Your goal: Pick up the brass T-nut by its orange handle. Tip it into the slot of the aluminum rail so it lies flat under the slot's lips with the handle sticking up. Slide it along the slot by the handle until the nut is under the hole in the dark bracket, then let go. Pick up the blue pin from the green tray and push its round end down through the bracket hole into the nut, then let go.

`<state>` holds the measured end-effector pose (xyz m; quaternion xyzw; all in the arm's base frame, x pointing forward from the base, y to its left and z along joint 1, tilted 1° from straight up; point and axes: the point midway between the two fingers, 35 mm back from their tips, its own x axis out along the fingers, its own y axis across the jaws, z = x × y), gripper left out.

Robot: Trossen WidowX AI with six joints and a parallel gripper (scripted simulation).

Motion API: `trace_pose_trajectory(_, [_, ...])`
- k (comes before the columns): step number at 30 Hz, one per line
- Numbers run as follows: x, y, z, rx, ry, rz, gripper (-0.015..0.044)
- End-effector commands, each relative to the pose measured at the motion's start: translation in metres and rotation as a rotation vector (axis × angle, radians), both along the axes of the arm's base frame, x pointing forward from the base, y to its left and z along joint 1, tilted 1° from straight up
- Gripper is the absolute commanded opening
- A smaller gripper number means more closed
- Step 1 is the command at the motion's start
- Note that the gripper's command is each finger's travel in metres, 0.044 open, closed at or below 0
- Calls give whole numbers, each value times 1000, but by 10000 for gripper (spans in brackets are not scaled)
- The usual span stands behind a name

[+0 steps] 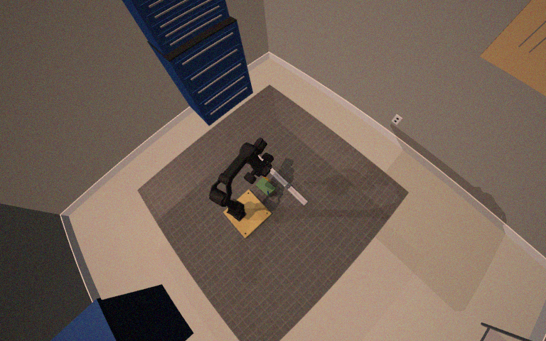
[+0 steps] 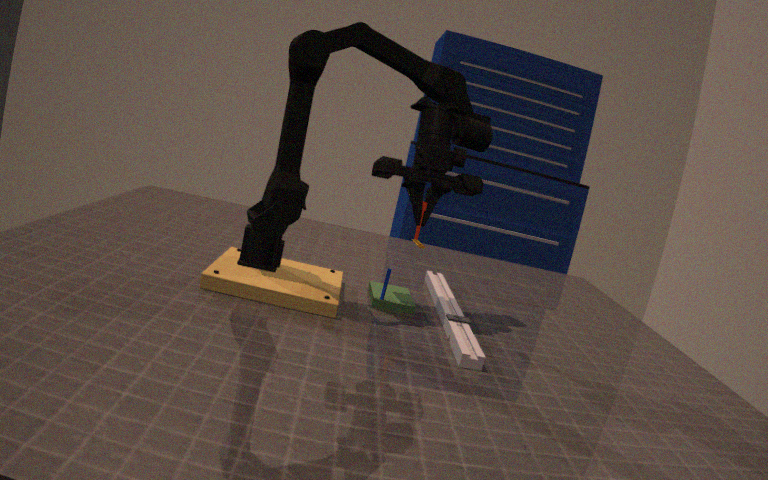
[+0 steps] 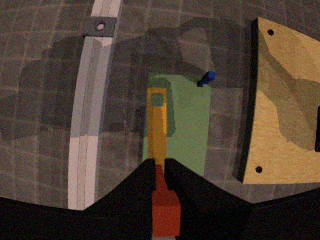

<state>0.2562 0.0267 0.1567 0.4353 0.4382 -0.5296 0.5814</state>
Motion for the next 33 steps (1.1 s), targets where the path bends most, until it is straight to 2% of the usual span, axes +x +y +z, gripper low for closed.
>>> trace_pose_trajectory(1, [4,3,0,-1,6,-9,-150])
trace_pose_trajectory(33, [46,36,3,9,4,-66,-150])
